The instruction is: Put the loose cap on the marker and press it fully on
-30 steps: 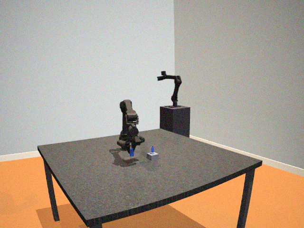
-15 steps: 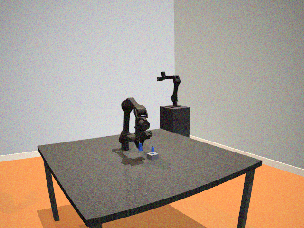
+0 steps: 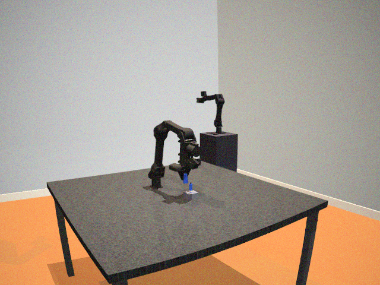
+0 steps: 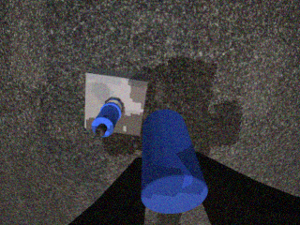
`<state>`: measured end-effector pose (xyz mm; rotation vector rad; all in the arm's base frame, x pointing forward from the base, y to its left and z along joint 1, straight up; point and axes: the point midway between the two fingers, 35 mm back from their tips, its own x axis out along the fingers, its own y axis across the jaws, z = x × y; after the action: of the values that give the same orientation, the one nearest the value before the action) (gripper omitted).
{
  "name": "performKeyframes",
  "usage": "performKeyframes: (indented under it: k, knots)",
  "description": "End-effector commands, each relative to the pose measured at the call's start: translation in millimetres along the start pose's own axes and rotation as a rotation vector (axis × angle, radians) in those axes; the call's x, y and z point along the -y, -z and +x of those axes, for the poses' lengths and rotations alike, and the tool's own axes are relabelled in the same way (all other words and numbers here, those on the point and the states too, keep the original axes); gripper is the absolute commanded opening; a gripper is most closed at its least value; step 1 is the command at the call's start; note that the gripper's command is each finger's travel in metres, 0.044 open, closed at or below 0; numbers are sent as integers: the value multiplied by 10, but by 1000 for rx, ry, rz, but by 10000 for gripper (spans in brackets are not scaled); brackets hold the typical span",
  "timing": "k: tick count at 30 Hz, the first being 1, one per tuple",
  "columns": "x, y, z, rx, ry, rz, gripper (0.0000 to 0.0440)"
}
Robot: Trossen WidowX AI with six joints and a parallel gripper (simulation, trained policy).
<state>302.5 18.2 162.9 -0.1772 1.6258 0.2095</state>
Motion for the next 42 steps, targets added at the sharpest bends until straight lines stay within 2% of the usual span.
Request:
performKeyframes:
  k: [1,17,42]
  knots:
    - [-178,2,-40,-3,-2,-19,0]
    - [-478,22,-5,-35,3,-60,0]
    - [-445,26,587,-102,-26,-116,1]
